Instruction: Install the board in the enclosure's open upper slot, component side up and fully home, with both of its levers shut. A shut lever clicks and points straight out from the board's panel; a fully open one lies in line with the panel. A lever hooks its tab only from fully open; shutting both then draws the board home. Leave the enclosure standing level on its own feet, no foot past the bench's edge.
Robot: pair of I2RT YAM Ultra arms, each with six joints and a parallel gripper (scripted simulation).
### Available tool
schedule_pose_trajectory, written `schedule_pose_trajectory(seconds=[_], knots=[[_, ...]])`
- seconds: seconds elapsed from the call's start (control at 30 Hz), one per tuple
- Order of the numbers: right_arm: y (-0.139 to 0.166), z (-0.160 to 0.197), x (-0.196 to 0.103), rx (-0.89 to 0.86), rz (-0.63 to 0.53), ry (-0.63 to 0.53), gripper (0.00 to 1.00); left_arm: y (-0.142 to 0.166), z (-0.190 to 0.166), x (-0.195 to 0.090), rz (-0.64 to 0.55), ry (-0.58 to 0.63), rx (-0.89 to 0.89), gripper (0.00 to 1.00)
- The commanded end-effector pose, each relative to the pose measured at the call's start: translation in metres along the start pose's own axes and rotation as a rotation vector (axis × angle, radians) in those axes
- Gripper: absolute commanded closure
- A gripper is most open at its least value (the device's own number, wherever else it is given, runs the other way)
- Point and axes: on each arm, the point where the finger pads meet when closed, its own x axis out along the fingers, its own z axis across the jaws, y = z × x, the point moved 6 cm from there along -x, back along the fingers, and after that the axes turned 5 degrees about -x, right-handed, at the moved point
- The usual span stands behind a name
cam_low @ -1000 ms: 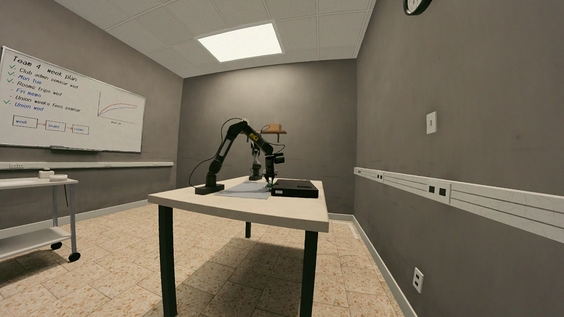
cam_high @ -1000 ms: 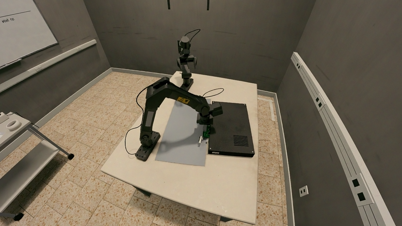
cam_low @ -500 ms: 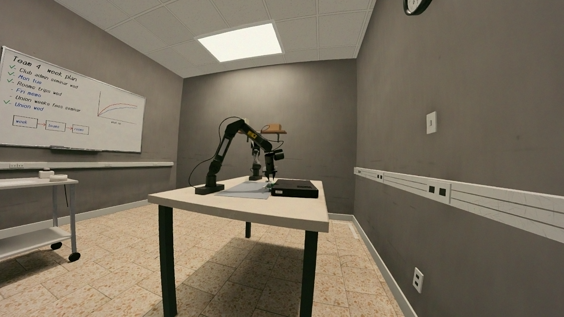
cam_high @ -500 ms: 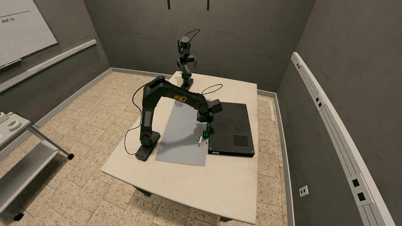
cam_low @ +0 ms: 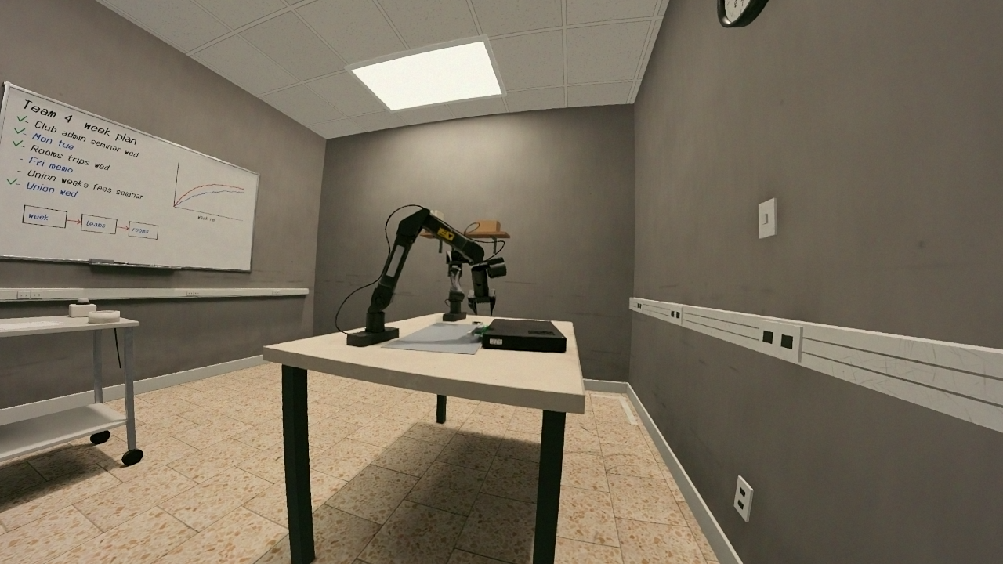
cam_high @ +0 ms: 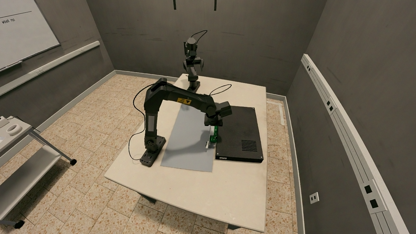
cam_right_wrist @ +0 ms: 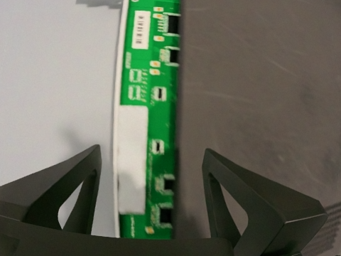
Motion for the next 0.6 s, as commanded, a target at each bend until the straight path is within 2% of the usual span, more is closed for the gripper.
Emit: schedule_pose_trajectory(seconds=[0.0,0.1,0.3,0.4,0.5,0.57], knots=[[-0.005,-0.001,-0.036,-0.014,-0.011,-0.003,0.36,-0.005,0.0,-0.004,-0.011,0.002,0.001,0.0],[-0.001,0.005,-0.02,-0.006,0.0,-0.041,0.36,-0.005,0.0,-0.004,-0.011,0.002,0.001,0.0],[-0.001,0.008,-0.015,-0.001,0.004,-0.055,0.36,-0.005,0.0,-0.004,-0.011,0.002,0.001,0.0],[0.012,0.012,-0.014,0.003,0.068,-0.067,0.68,-0.005,0.004,-0.003,0.003,-0.036,-0.029,0.34],[0.035,0.015,-0.022,0.012,0.189,-0.049,0.68,-0.006,0.013,0.003,0.031,-0.105,-0.099,0.68],[0.055,0.02,-0.026,0.027,0.276,-0.053,0.68,-0.008,0.02,0.014,0.072,-0.174,-0.177,0.68]])
